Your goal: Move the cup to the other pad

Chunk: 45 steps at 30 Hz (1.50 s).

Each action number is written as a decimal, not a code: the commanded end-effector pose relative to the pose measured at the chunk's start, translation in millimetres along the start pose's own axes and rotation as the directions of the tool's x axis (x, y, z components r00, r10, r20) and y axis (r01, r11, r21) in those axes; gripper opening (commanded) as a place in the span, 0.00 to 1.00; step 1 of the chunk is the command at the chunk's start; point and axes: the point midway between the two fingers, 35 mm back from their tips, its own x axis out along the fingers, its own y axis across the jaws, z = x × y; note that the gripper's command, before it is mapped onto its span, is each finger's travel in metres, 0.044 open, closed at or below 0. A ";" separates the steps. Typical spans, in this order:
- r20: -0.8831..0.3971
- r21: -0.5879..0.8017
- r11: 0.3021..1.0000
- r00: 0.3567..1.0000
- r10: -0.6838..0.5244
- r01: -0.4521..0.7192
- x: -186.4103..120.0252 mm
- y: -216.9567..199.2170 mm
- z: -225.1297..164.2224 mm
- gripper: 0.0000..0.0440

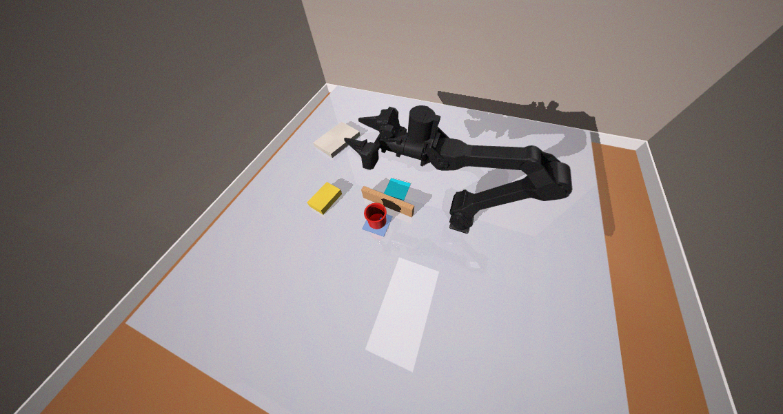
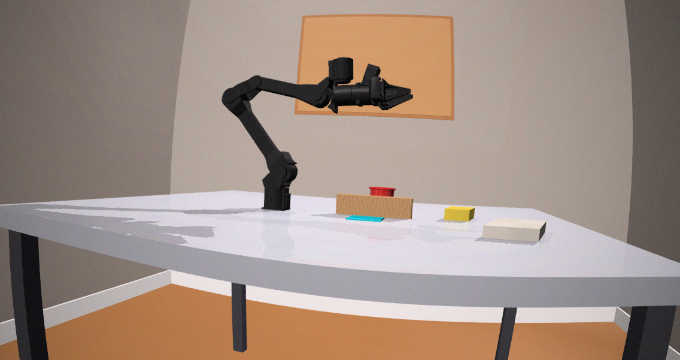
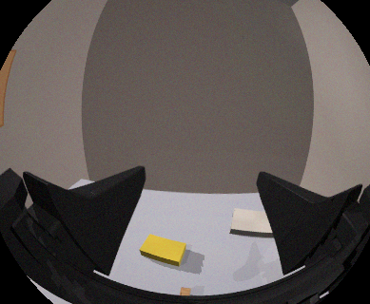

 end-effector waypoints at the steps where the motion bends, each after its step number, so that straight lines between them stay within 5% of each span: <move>1: -0.001 0.000 1.000 1.000 0.004 -0.004 -0.1 0.8 0.8 0.85; 13: -0.076 0.031 0.999 0.997 0.035 -0.032 1.1 9.1 0.3 0.15; 22: -0.151 0.101 0.993 0.986 0.071 -0.056 7.0 19.6 0.2 0.29; 45: -0.381 0.325 0.945 0.912 0.153 -0.023 18.3 49.1 -5.6 0.25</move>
